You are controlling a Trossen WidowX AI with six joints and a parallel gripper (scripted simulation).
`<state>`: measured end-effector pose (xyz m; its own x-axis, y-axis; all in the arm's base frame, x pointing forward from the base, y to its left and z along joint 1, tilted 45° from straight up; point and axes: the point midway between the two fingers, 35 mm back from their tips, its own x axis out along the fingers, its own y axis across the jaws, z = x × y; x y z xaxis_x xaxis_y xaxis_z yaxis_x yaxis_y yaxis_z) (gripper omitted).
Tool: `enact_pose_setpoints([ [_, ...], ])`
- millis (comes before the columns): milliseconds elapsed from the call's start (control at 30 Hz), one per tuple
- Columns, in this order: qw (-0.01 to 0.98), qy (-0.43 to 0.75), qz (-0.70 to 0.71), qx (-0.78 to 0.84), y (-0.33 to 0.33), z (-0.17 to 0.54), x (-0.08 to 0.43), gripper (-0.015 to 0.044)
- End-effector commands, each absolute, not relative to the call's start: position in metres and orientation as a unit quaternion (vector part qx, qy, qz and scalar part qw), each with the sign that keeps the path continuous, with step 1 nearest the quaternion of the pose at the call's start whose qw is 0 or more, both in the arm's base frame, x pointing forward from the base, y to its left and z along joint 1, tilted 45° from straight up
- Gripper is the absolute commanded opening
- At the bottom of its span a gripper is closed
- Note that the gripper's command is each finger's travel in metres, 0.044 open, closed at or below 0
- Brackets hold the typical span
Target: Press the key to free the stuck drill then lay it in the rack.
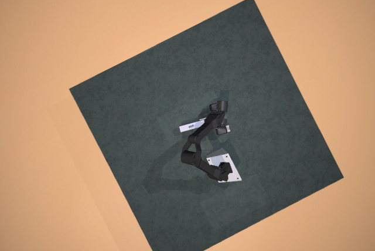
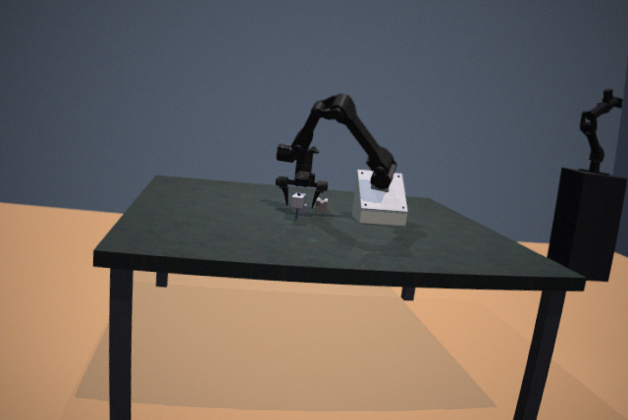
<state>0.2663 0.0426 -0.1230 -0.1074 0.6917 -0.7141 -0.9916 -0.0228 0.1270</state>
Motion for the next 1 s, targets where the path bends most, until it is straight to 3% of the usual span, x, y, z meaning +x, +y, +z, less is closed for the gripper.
enact_pose_setpoints([
  [0, 0.626, 0.316, 0.674, -0.235, 0.0447, -0.1218, 0.2649, 0.0440],
  [267, 0.626, 0.316, 0.674, -0.234, 0.0474, -0.1202, 0.2637, 0.0440],
  [767, 0.624, 0.314, 0.674, -0.239, 0.0457, -0.1209, 0.2660, 0.0046],
  [967, 0.624, 0.314, 0.674, -0.239, 0.0457, -0.1209, 0.2660, 0.0006],
])
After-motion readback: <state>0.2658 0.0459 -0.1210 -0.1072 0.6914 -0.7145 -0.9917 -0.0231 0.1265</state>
